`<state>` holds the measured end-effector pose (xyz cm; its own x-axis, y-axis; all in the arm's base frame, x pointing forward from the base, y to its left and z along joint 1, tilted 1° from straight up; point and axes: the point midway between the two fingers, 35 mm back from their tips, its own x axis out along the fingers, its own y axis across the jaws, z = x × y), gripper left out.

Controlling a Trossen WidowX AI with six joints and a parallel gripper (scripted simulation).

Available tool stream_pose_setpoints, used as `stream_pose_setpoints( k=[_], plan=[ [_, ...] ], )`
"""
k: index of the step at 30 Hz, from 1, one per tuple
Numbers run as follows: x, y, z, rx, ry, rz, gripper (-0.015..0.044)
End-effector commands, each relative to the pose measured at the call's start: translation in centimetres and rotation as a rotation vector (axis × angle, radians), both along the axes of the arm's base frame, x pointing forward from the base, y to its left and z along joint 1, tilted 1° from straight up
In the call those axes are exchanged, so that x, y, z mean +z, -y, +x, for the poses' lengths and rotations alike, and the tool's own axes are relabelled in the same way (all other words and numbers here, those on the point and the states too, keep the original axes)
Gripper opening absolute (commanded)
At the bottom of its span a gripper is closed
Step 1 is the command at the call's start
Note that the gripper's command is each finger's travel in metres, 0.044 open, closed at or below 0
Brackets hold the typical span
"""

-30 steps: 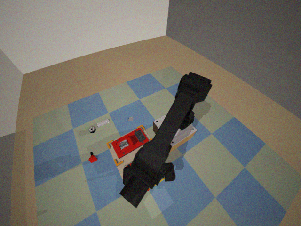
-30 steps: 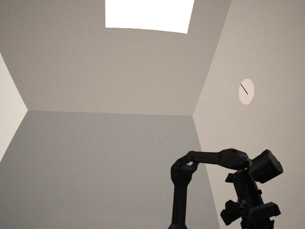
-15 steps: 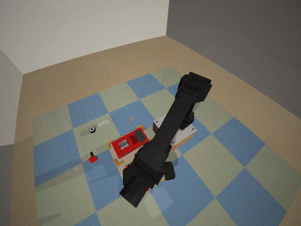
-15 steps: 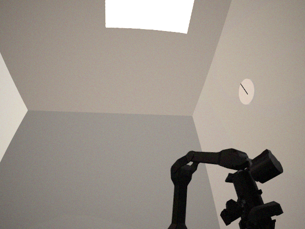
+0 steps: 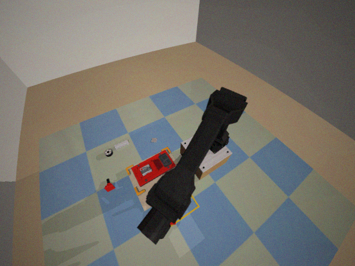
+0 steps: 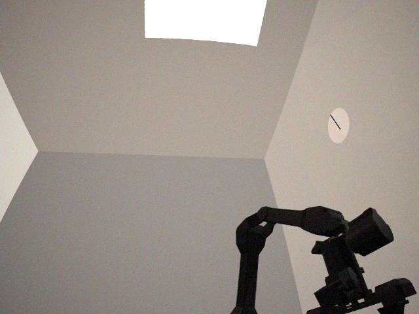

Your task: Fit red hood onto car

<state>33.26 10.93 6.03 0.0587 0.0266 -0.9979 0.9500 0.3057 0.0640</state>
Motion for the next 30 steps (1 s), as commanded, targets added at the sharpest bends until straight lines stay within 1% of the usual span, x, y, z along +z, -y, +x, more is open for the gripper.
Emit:
stream_pose_setpoints(
  k=[1, 26, 28, 30],
  plan=[
    [-0.8, 0.3, 0.5, 0.427, 0.007, -0.021, 0.0440],
    [-3.6, 1.6, 2.1, 2.159, 0.048, -0.110, 0.0440],
    [-3.8, 1.6, 2.2, 2.248, 0.051, -0.114, 0.0440],
    [-3.8, 1.6, 2.2, 2.261, 0.051, -0.115, 0.0440]
  ],
)
